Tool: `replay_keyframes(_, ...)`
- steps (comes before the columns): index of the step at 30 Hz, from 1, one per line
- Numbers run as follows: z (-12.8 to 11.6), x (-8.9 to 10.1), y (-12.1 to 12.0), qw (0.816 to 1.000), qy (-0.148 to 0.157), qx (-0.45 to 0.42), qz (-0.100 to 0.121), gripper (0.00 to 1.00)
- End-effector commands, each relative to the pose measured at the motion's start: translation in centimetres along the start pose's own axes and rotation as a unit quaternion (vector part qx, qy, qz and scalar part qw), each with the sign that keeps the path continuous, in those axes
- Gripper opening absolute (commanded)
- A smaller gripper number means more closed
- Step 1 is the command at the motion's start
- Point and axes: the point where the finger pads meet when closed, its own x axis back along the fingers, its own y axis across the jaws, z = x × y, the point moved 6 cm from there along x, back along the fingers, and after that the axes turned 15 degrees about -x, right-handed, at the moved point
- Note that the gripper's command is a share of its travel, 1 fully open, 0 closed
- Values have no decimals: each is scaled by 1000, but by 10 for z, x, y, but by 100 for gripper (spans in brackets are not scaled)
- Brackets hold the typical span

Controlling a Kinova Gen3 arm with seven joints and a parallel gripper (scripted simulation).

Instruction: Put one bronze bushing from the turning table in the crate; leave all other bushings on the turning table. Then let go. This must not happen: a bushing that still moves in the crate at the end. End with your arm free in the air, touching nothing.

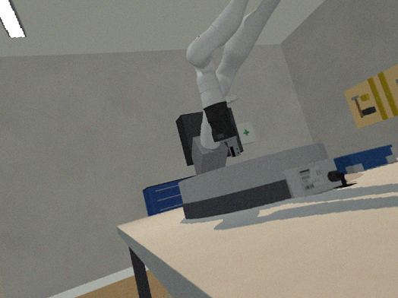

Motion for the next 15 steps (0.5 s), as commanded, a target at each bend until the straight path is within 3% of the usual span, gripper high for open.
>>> replay_keyframes(1, 1, 0, -2, 1000, -10, -1, -13, 34)
replay_keyframes(5, 5, -1, -9, 997, -49, -5, -63, 34)
replay_keyframes(15, 5, -1, -9, 997, -49, -5, -63, 34)
